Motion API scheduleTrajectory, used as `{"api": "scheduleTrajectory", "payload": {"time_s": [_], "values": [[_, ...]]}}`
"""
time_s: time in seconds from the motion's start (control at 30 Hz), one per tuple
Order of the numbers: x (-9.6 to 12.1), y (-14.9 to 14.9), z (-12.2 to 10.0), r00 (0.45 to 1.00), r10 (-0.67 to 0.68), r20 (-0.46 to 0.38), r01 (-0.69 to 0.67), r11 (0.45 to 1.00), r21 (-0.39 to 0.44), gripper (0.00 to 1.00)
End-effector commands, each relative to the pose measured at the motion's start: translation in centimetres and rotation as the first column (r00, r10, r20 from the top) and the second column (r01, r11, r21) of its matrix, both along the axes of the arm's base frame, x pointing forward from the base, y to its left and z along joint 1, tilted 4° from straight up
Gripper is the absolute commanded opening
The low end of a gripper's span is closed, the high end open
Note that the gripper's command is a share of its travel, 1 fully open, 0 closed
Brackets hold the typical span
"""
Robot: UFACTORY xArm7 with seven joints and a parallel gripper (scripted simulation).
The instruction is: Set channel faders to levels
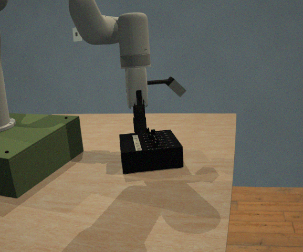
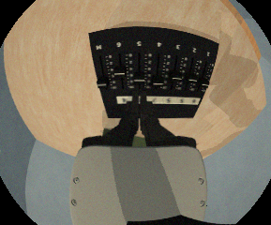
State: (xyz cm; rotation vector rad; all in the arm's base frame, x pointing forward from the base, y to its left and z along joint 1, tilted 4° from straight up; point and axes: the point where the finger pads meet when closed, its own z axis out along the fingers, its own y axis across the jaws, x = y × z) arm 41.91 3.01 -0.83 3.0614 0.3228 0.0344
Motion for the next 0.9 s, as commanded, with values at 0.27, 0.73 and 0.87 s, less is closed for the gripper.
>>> {"api": "scheduleTrajectory", "payload": {"time_s": [0.27, 0.73, 0.87], "values": [[0.15, -0.01, -0.49, 1.0, 0.0, 0.003, 0.0, 1.0, 0.001, 0.0], [0.17, -0.04, -1.02, 1.0, 0.0, 0.003, 0.0, 1.0, 0.001, 0.0], [0.17, -0.04, -1.02, 1.0, 0.0, 0.003, 0.0, 1.0, 0.001, 0.0]]}}
